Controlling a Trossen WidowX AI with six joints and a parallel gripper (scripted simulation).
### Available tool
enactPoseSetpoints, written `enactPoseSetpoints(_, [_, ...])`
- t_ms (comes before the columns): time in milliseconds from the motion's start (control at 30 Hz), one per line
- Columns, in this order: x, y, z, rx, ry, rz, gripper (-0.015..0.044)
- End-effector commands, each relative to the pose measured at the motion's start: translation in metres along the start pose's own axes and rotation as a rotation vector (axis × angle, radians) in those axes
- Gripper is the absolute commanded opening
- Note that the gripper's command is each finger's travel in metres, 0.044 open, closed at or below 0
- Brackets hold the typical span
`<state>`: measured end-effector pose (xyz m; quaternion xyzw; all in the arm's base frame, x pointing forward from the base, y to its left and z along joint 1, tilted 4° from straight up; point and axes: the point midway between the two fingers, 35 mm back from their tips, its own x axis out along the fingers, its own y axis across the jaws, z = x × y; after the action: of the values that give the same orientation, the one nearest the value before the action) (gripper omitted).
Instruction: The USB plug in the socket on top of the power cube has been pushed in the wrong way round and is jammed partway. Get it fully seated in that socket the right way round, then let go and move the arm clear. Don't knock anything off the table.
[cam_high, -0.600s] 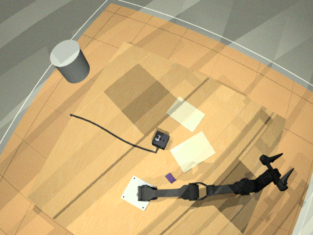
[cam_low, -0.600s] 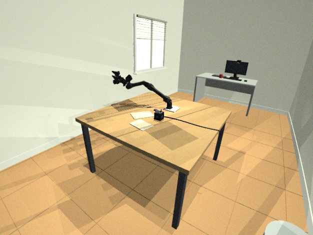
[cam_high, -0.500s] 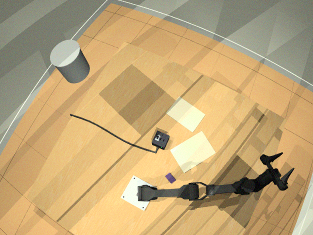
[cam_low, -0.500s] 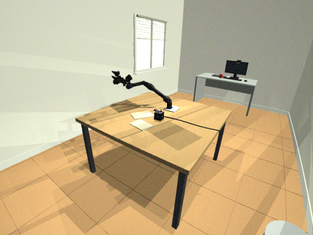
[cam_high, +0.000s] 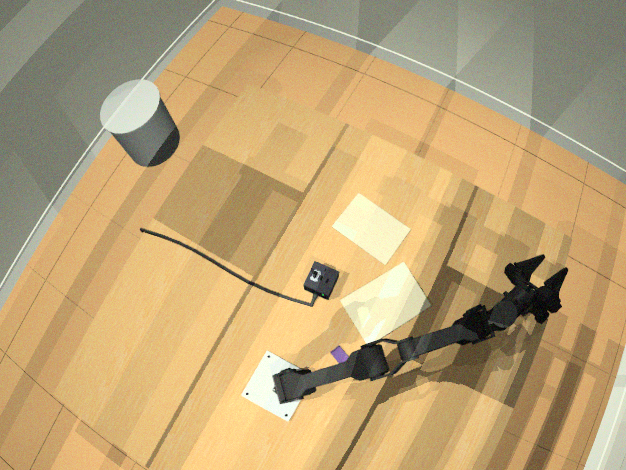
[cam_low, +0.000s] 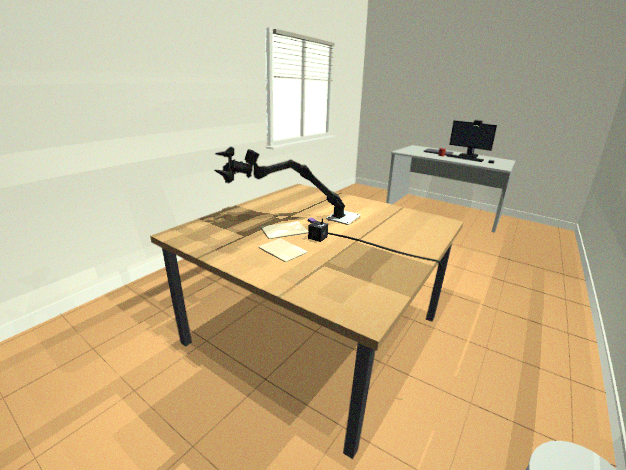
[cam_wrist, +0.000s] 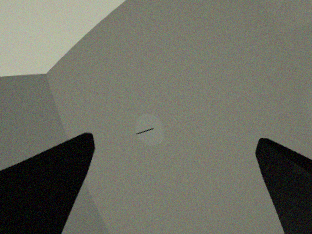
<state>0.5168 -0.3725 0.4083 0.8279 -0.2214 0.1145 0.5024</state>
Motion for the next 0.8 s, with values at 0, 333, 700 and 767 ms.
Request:
enactPoseSetpoints(0, [0.011,-0.058,-0.043,-0.25,-0.043,-0.174,0.044])
enactPoseSetpoints(333, [-0.002,-0.14,-0.104,-0.647,0.033,-0.462,0.044])
enactPoseSetpoints(700, [-0.05,-0.218,-0.174,-1.104,0.303,-0.759,0.044])
enactPoseSetpoints(767, [-0.065,-0.23,-0.184,-1.182,0.365,-0.815,0.044])
